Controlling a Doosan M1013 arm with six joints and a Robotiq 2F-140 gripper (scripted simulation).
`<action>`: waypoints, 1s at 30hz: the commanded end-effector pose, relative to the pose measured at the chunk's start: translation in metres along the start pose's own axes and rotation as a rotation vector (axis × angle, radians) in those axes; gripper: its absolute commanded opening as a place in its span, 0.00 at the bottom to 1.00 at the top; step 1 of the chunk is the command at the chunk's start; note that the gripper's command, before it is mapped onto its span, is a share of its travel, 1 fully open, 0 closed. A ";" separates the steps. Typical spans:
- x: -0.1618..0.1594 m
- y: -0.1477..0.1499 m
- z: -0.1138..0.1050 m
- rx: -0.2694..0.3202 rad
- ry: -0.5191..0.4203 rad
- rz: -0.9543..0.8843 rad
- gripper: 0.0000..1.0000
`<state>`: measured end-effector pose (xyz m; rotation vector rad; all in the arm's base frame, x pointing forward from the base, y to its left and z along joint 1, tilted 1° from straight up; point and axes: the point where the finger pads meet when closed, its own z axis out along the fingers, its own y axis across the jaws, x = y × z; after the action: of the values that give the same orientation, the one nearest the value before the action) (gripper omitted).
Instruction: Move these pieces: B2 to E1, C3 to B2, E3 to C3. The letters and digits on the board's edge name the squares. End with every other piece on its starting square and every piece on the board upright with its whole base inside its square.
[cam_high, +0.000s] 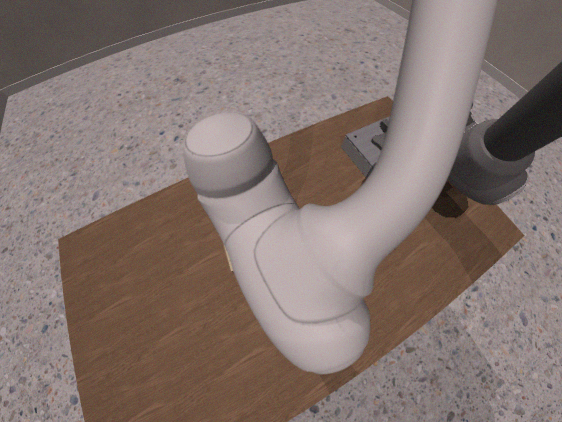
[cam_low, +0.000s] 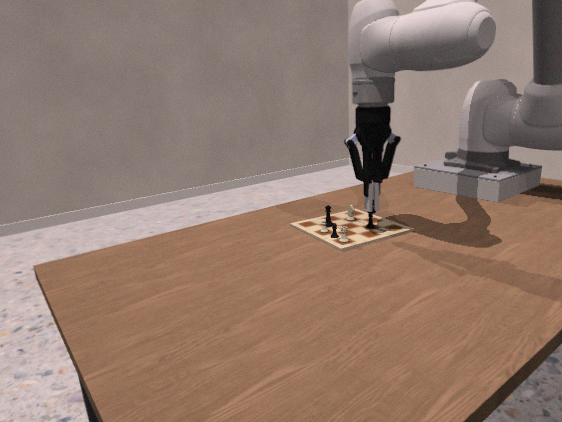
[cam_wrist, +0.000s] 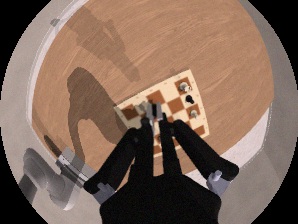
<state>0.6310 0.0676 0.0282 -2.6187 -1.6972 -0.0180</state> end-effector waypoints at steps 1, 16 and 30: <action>0.000 0.000 -0.024 0.000 0.000 0.000 0.00; 0.000 0.000 -0.047 0.000 0.000 0.000 0.00; -0.073 0.024 -0.048 0.001 0.000 0.505 0.00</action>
<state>0.6227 -0.0081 0.0739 -2.9385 -1.0077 -0.0170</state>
